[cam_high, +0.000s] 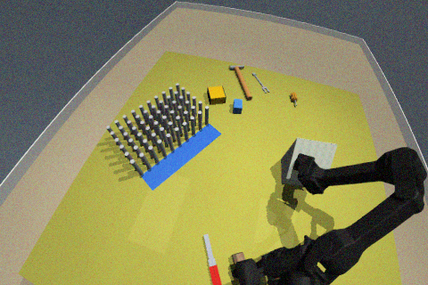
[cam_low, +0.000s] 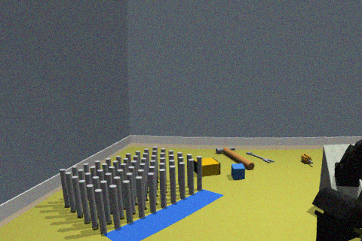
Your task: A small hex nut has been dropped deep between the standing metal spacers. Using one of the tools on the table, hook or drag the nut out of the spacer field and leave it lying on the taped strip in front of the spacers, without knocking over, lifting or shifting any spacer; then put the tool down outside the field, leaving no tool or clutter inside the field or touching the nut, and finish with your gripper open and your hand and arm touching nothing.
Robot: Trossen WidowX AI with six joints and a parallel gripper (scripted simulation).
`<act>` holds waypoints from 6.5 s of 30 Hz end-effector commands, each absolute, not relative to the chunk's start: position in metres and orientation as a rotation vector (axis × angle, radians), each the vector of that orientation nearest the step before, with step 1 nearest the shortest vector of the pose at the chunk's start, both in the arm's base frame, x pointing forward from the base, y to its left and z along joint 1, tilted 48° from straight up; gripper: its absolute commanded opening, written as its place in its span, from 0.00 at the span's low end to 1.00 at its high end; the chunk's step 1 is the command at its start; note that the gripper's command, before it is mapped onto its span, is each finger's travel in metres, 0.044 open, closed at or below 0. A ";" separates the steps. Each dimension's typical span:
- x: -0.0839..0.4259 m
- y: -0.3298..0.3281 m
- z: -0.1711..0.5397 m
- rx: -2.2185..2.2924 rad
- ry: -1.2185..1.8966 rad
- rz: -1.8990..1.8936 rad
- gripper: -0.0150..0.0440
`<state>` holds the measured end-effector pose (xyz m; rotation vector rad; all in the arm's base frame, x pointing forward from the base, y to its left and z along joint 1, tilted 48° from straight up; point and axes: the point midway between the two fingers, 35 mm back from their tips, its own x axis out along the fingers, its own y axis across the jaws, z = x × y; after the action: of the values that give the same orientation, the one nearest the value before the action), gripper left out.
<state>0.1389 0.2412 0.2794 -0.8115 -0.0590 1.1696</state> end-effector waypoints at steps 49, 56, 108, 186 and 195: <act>0.156 0.245 0.267 1.663 2.188 0.360 0.78; 0.156 0.245 0.267 1.663 2.188 0.360 0.73; 0.150 0.297 0.221 1.666 2.190 0.365 0.58; 0.172 0.186 0.303 1.514 1.990 0.533 0.25; 0.190 0.177 0.292 1.331 1.769 0.693 0.25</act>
<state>0.1843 0.1802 0.2944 1.3731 1.8265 0.6599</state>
